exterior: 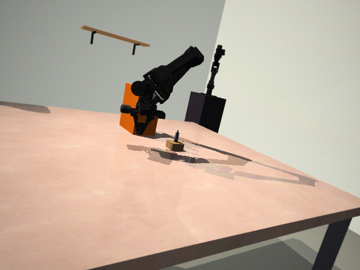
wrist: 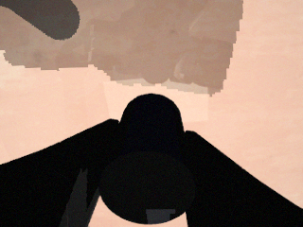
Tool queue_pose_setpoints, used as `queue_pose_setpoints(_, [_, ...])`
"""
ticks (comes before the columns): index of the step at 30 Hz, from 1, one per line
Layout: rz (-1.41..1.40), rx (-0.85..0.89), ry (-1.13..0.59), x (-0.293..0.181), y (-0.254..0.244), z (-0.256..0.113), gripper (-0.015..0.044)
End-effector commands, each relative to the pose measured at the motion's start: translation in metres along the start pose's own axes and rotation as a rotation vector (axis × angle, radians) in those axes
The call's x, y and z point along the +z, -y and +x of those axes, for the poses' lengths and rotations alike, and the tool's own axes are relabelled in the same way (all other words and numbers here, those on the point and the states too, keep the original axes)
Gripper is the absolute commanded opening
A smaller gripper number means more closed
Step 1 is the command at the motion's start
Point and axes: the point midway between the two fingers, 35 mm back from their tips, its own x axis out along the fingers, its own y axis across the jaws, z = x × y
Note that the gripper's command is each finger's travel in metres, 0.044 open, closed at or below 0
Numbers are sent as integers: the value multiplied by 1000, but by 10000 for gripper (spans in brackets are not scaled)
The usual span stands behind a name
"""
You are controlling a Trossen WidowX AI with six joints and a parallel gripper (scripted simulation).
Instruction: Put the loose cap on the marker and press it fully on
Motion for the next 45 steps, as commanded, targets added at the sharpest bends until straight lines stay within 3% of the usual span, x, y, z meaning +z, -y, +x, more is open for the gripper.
queue_pose_setpoints(1, [-7,-7,1,1,0,-6,0])
queue_pose_setpoints(45, [-3,-10,5,-3,-134,-47,0])
